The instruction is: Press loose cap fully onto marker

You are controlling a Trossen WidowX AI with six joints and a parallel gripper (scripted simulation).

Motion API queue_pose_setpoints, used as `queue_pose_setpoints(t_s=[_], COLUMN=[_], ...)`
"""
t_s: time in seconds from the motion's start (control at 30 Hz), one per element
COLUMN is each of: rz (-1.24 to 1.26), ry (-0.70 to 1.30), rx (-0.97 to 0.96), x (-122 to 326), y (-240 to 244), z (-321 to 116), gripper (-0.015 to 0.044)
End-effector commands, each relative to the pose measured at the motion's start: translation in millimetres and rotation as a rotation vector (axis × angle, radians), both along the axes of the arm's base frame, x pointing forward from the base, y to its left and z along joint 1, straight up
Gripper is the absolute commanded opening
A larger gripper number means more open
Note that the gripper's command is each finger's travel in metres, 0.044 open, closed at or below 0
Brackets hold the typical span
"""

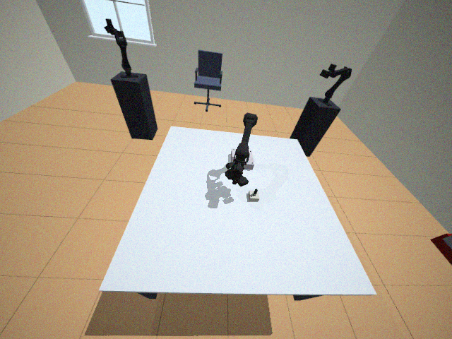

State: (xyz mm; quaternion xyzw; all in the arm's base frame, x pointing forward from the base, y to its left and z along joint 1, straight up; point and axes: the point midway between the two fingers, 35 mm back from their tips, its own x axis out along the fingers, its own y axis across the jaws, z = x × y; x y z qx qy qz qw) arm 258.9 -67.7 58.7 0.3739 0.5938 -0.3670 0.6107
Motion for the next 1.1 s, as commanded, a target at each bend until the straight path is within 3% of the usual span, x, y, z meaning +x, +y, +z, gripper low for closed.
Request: queue_pose_setpoints(t_s=[0.0, 1.07], rz=[0.0, 0.015], ry=[-0.005, -0.015], rx=[0.002, 0.012], x=[11, 60], y=[11, 109], z=[7, 44], gripper=[0.0, 0.0])
